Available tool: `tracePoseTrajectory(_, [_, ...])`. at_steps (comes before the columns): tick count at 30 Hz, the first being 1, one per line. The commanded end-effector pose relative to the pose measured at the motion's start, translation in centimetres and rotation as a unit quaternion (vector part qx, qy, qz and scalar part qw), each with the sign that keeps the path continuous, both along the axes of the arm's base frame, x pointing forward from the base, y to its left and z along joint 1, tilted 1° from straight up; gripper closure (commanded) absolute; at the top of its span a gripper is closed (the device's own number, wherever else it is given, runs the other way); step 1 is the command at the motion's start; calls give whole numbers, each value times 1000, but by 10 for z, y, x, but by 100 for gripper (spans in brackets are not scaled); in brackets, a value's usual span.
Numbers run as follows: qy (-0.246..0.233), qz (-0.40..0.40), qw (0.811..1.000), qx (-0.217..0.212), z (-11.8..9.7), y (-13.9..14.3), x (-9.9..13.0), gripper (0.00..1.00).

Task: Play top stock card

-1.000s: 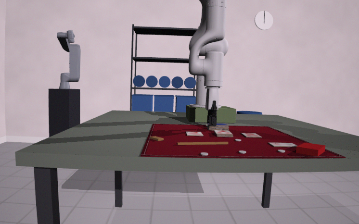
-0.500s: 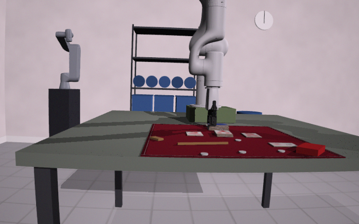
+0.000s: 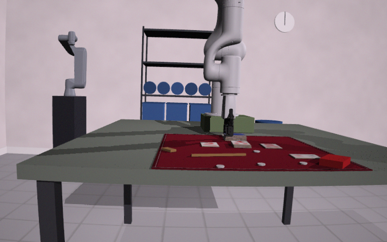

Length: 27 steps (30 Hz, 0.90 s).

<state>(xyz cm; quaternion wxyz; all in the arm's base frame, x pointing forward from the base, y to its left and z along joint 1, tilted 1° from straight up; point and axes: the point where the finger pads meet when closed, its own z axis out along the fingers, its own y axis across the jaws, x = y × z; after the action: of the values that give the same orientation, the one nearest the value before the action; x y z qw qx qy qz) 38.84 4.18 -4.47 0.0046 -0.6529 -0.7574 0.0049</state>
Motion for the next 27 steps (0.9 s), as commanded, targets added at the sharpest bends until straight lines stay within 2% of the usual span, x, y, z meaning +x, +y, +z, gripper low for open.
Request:
tracePoseTrajectory(1, [-1,0,1000,0,0,0,1,27])
tracePoseTrajectory(27, [-1,0,1000,0,0,0,1,28])
